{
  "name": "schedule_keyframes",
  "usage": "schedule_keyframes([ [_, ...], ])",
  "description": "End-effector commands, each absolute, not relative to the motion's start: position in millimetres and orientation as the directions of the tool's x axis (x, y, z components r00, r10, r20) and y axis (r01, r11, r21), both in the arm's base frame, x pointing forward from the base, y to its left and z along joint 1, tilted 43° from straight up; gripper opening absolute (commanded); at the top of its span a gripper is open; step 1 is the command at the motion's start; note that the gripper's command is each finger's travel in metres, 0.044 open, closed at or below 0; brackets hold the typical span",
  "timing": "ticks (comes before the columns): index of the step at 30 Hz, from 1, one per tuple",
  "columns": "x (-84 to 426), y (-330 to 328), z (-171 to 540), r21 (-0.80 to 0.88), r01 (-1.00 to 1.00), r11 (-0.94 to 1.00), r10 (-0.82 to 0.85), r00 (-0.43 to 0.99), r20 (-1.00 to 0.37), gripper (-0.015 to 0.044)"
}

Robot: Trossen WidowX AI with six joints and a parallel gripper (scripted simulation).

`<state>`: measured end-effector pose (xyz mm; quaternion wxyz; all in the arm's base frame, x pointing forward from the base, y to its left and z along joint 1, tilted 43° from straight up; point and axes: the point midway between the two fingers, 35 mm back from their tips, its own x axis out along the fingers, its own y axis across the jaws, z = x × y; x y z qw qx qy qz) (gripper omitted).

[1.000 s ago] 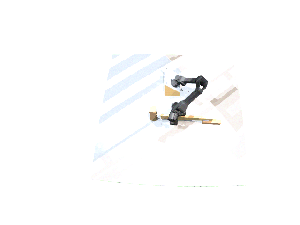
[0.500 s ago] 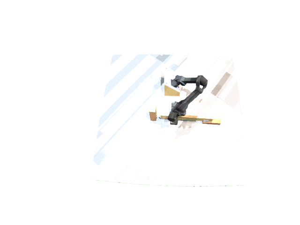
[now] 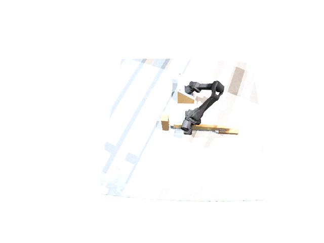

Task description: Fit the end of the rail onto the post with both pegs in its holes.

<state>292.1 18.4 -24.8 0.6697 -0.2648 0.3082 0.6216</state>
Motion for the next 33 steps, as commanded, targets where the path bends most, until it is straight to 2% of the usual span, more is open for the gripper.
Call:
schedule_keyframes([
  [1, 293.4, 18.2, -25.3, 0.025, -0.995, 0.095, 0.671, 0.045, -0.740, 0.0000],
  [33, 290.7, 19.5, -26.4, 0.025, -0.995, 0.095, 0.671, 0.045, -0.740, 0.0000],
])
